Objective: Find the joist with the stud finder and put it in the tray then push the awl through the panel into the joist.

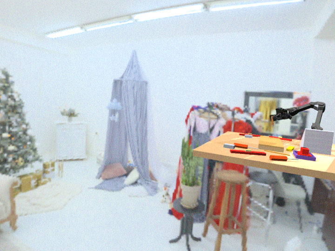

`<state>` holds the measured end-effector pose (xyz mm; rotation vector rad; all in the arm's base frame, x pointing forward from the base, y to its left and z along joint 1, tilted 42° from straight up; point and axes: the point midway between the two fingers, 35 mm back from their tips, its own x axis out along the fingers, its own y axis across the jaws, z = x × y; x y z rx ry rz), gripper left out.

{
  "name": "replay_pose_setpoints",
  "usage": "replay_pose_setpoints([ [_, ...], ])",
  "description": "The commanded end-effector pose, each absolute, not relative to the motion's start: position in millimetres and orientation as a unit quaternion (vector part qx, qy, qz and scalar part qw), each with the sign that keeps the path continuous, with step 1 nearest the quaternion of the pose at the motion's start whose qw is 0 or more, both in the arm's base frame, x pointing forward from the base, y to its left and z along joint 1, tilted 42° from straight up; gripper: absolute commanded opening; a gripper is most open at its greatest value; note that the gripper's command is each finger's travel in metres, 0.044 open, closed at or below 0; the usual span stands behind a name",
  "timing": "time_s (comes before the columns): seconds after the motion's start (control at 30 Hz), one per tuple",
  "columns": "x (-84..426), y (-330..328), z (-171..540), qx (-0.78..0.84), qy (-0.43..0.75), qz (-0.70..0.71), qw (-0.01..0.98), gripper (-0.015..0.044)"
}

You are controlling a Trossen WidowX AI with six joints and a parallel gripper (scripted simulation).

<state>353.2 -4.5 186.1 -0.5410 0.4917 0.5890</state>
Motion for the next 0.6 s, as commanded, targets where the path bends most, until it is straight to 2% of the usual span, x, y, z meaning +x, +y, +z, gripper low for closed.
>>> replay_pose_setpoints([
  [0.0, 362.2, 10.8, 174.9, -0.263, 0.244, 0.32, 0.877, 0.0],
  [0.57, 385.2, 68.6, 112.6, -0.279, 0.279, 0.447, 0.803, 0.0],
])
